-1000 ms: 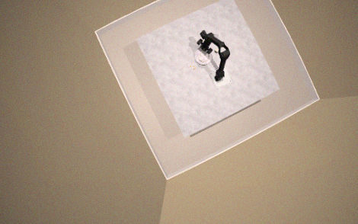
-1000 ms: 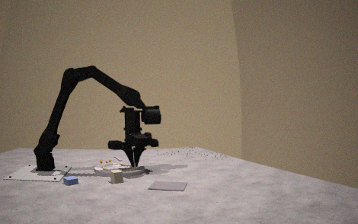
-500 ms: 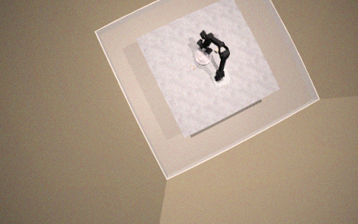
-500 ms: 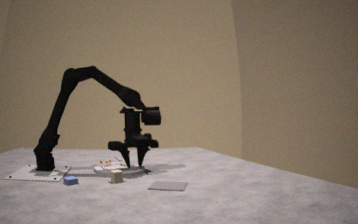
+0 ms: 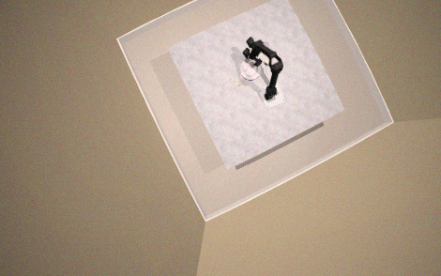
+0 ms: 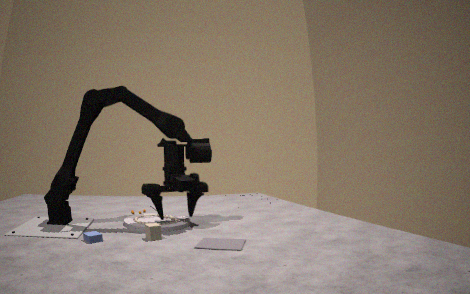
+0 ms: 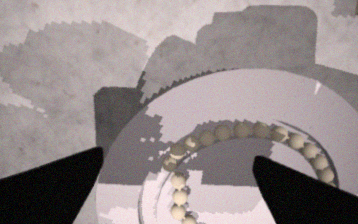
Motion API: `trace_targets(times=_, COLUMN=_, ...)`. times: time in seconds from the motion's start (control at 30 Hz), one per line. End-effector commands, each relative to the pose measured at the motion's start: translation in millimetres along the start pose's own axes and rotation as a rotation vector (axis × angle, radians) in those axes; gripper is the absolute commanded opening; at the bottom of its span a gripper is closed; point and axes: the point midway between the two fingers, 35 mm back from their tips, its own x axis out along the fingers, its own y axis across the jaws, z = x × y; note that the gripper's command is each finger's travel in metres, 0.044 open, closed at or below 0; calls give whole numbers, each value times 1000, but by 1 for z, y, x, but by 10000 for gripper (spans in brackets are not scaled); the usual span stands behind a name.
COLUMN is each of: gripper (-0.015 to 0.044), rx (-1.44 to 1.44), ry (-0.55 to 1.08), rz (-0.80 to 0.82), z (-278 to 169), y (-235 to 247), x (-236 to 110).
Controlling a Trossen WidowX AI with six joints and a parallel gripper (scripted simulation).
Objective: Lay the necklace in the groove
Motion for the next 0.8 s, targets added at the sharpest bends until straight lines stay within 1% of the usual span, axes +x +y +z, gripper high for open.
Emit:
trace_targets(times=0.0, gripper=440, rx=-2, ry=-1, rz=-2, z=0, y=0, x=-1)
trace_targets(times=0.3, gripper=440, rx=-2, ry=-1, rz=-2, z=0, y=0, x=-1)
trace_targets(times=0.4, gripper=361, rx=7, ry=0, rz=-2, z=-11, y=-1, x=-5)
trace_targets(times=0.7, gripper=125, rx=62, ry=8, rz=-3, z=-78, y=-12, x=-27)
trace_targets(times=0.77, gripper=120, rx=73, ry=8, rz=-4, z=-90, y=-16, x=-31)
